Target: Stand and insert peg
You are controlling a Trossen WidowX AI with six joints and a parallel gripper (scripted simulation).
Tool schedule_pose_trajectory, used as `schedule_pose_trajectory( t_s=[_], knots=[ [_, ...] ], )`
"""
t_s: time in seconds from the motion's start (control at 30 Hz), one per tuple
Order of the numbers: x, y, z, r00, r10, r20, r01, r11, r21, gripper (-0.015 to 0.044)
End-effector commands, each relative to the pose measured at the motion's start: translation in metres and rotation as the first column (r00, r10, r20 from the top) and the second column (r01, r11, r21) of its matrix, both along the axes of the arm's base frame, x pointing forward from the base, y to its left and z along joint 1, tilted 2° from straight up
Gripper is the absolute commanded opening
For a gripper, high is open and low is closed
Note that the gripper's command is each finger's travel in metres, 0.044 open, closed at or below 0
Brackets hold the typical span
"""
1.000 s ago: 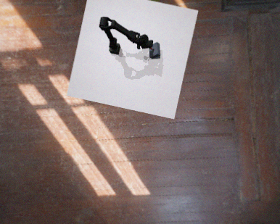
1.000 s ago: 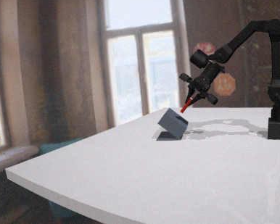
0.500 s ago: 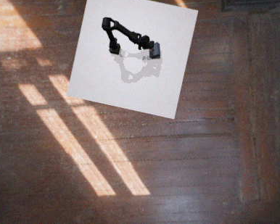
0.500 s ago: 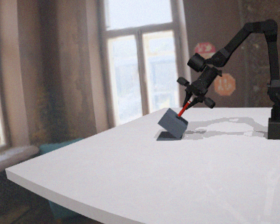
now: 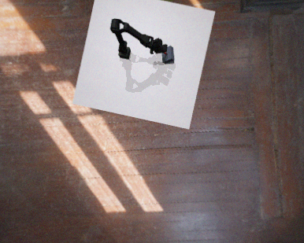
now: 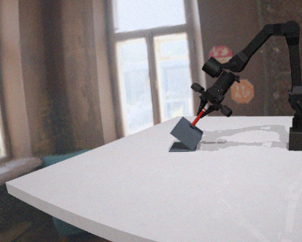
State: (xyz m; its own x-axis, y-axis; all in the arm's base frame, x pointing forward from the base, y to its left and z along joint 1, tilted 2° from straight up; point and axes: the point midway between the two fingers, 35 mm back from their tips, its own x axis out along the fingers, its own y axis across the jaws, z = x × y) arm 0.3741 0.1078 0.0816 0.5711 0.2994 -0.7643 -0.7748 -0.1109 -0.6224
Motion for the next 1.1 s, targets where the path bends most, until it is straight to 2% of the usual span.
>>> schedule_pose_trajectory(
  t_s=[0.0, 1.07],
  knots=[
    [0.0, 0.0, 0.0, 1.0, 0.0, -0.002, 0.0, 1.0, 0.0, 0.0],
    [0.011, 0.004, -0.016, 1.0, 0.0, -0.001, 0.0, 1.0, 0.0, 0.0]
  ],
)
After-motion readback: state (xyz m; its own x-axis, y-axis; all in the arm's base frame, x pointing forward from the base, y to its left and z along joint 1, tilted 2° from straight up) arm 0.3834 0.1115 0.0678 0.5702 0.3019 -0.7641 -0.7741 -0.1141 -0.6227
